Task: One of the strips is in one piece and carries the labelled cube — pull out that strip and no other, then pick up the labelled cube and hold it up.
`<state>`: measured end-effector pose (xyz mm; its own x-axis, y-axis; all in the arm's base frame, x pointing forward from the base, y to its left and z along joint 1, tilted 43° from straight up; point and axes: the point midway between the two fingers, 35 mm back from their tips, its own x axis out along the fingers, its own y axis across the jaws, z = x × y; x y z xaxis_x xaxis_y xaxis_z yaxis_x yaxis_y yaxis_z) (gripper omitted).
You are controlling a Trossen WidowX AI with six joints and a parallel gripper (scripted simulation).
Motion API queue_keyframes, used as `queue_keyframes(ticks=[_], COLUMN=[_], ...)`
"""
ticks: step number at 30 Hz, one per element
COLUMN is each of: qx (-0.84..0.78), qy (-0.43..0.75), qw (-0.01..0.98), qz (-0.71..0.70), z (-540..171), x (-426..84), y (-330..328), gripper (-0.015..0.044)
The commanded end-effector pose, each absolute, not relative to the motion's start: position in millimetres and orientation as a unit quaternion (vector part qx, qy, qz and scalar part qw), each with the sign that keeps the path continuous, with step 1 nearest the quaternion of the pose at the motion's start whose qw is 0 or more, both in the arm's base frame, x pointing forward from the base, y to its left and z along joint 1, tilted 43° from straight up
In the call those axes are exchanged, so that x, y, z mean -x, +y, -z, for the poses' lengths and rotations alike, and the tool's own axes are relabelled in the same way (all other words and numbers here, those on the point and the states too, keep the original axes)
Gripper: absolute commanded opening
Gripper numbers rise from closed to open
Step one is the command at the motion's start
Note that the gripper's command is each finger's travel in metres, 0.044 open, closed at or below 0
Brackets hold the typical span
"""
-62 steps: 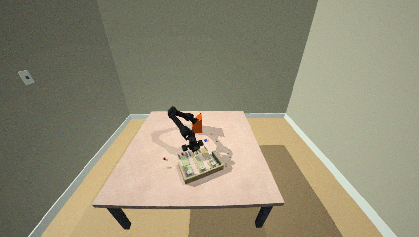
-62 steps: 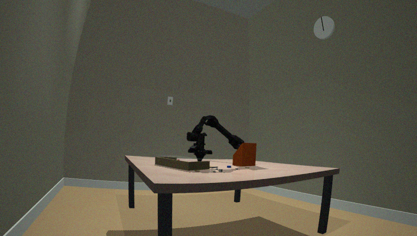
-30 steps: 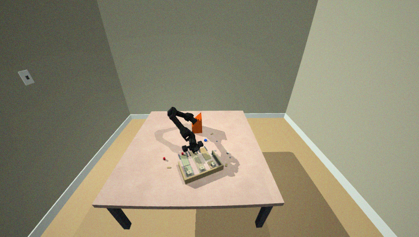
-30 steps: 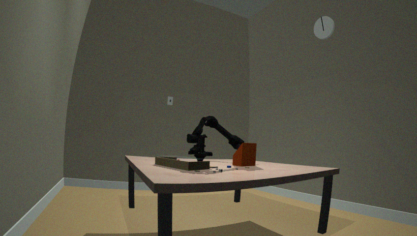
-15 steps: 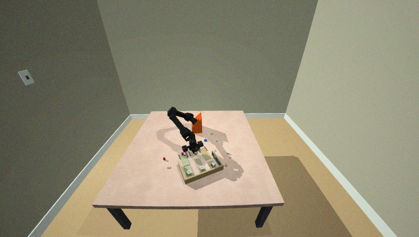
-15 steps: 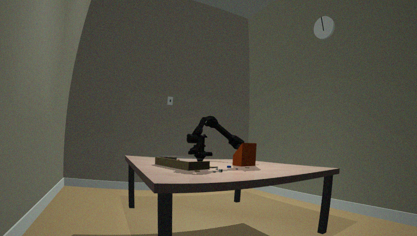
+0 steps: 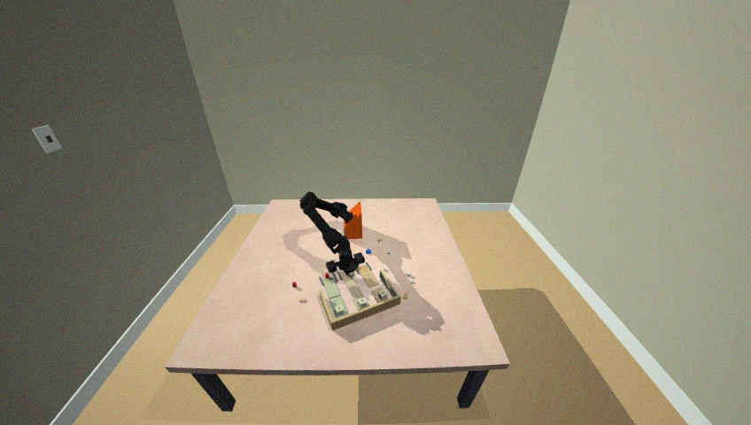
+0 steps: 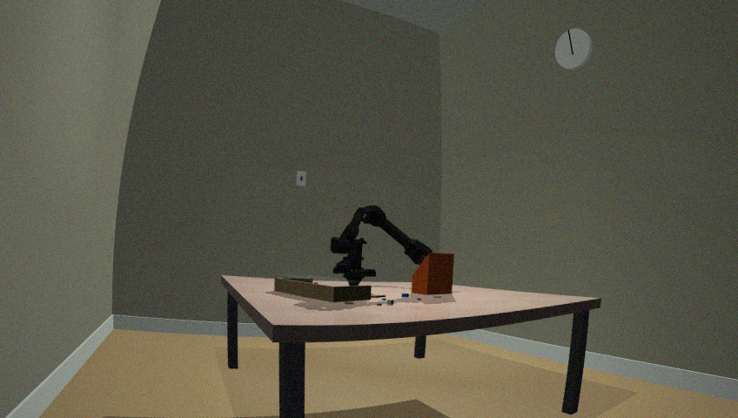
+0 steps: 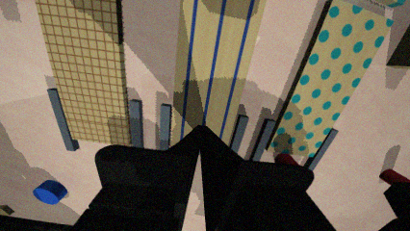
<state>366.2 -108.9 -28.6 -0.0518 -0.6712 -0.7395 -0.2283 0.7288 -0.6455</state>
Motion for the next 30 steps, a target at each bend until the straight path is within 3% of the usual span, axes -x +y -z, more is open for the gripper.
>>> queue_keyframes(ticks=[1,30], qx=[0.322,0.323], qy=[0.703,0.704], qw=[0.607,0.606], qz=[0.183,0.183], z=[30,25], x=[-365,-329], y=[-112,-117], gripper=[0.0,0.0])
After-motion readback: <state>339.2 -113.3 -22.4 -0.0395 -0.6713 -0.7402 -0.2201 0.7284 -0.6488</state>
